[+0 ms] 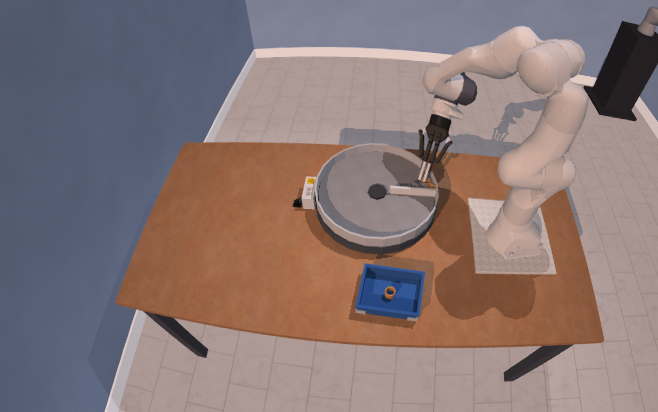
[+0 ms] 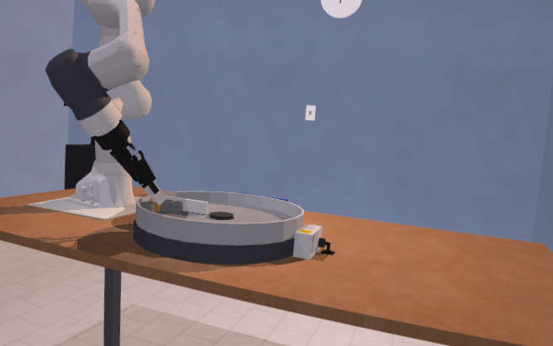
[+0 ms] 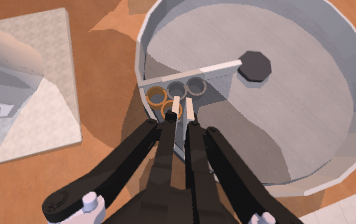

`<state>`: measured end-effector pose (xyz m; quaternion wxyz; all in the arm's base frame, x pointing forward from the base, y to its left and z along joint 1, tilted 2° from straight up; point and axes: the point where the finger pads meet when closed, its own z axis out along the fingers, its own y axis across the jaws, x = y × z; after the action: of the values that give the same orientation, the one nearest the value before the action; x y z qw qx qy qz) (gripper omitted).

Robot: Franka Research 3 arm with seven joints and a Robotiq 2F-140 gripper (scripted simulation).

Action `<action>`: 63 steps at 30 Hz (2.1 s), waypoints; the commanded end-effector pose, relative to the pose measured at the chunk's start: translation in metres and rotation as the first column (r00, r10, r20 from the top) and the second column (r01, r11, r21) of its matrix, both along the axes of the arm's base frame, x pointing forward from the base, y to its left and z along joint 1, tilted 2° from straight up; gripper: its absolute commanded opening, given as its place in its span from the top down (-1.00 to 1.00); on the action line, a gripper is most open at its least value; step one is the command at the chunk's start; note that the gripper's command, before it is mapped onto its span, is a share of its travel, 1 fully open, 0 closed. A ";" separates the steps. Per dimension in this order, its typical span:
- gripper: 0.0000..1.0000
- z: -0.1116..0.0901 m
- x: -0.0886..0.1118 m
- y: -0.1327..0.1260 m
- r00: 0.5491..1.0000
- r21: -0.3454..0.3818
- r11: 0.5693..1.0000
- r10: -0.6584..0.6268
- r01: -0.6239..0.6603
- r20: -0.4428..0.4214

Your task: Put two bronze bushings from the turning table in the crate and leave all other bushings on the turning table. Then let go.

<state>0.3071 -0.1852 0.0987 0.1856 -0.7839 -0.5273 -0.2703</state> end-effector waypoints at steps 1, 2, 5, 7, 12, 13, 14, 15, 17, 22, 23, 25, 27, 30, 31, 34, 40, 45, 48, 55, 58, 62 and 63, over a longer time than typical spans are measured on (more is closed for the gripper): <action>0.87 -0.001 0.000 0.001 1.000 -0.003 1.000 0.009 -0.009 0.002; 1.00 -0.001 0.000 0.001 1.000 -0.003 1.000 0.009 -0.009 0.002; 1.00 -0.001 0.000 0.001 1.000 -0.003 1.000 0.009 -0.009 0.002; 1.00 -0.001 0.000 0.001 1.000 -0.003 1.000 0.009 -0.009 0.002; 1.00 -0.001 0.000 0.001 1.000 -0.003 1.000 0.009 -0.009 0.002; 1.00 -0.001 0.000 0.001 1.000 -0.003 1.000 0.009 -0.009 0.002; 1.00 -0.001 0.000 0.001 1.000 -0.003 1.000 0.009 -0.009 0.002; 1.00 -0.001 0.000 0.001 1.000 -0.003 1.000 0.009 -0.009 0.002; 1.00 -0.001 0.000 0.001 1.000 -0.003 1.000 0.009 -0.009 0.002; 1.00 -0.001 0.000 0.001 1.000 -0.003 1.000 0.009 -0.009 0.002; 1.00 -0.001 0.000 0.001 1.000 -0.003 1.000 0.009 -0.009 0.002; 1.00 -0.001 0.000 0.001 1.000 -0.003 1.000 0.009 -0.009 0.002; 1.00 -0.001 0.000 0.001 1.000 -0.003 1.000 0.009 -0.009 0.002; 1.00 -0.001 0.000 0.001 1.000 -0.003 1.000 0.009 -0.009 0.002; 1.00 -0.001 0.000 0.001 1.000 -0.003 1.000 0.009 -0.009 0.002; 1.00 -0.001 0.000 0.001 1.000 -0.003 1.000 0.009 -0.009 0.002; 1.00 -0.001 0.000 0.001 1.000 -0.003 1.000 0.009 -0.009 0.002; 1.00 -0.001 0.000 0.001 1.000 -0.003 1.000 0.009 -0.009 0.002; 1.00 -0.001 0.000 0.001 1.000 -0.003 1.000 0.009 -0.009 0.002; 1.00 0.014 0.000 0.002 1.000 -0.003 1.000 0.009 -0.009 0.002; 1.00 0.027 0.000 0.002 1.000 -0.003 1.000 0.009 -0.009 0.002; 1.00 0.046 0.001 0.003 1.000 -0.003 1.000 0.009 -0.009 0.002; 1.00 0.046 0.001 0.003 1.000 -0.003 1.000 0.009 -0.009 0.002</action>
<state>0.3082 -0.1906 0.1345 0.1722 -0.7818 -0.5386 -0.2629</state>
